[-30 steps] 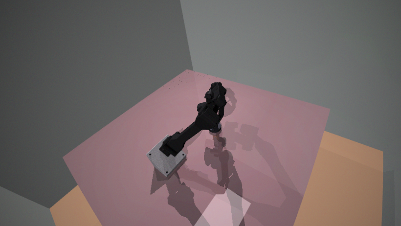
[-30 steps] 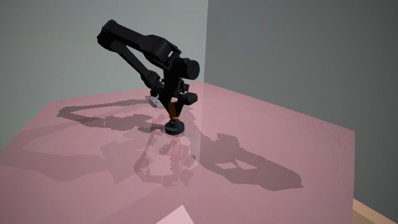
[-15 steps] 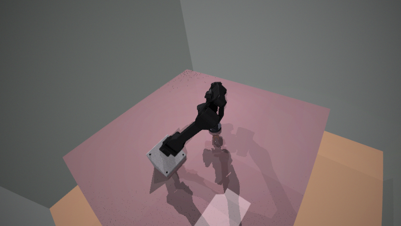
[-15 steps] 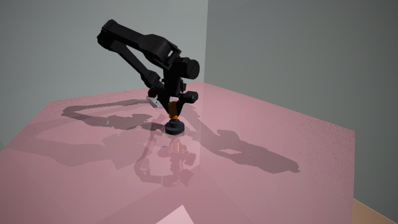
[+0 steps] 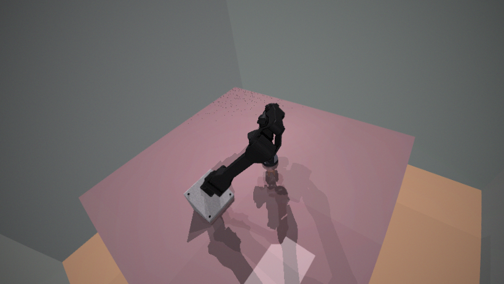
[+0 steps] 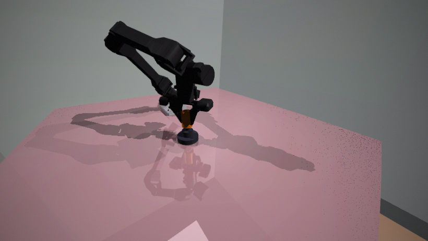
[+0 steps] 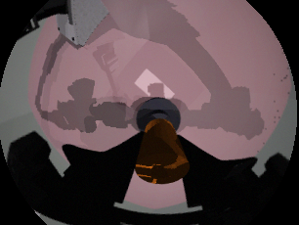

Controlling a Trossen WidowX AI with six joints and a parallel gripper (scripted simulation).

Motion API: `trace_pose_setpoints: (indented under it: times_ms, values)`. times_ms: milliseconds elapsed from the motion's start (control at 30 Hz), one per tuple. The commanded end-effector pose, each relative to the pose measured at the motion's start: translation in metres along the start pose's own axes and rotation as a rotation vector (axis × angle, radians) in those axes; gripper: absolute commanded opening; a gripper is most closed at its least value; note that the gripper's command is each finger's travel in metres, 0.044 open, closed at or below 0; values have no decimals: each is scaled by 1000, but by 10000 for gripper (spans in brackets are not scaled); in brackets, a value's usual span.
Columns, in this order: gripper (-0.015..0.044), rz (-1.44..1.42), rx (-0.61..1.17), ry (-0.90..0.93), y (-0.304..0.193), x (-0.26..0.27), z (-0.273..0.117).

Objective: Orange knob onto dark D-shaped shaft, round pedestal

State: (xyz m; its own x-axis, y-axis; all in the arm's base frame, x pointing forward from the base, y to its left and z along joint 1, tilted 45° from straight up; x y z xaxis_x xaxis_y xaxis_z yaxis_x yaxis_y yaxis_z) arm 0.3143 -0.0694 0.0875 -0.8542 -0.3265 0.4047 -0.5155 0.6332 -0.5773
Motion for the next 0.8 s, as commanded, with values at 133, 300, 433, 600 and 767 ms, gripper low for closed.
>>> trace_pose_setpoints:
  times_ms: [133, 300, 433, 600, 767]
  values:
    - [0, -11, 3, -1, -1, 0, -4]
    - [0, -171, 3, -1, -1, 0, -4]
    - [0, -212, 3, -1, 0, 0, -2]
    - [0, -212, 3, -1, -1, 0, 0]
    - [0, -212, 3, -1, 0, 0, 0]
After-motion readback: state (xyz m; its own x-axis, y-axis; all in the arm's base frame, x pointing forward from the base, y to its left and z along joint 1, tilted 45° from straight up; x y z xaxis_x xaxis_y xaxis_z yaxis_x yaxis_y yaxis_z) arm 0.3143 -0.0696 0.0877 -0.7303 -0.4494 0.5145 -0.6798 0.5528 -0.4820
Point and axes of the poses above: the point midway between the two fingers, 35 mm back from their tips, its own z axis out along the fingers, its own x axis across the jaws, y = z × x, the point moved 2 cm from there along -z, back along the fingers
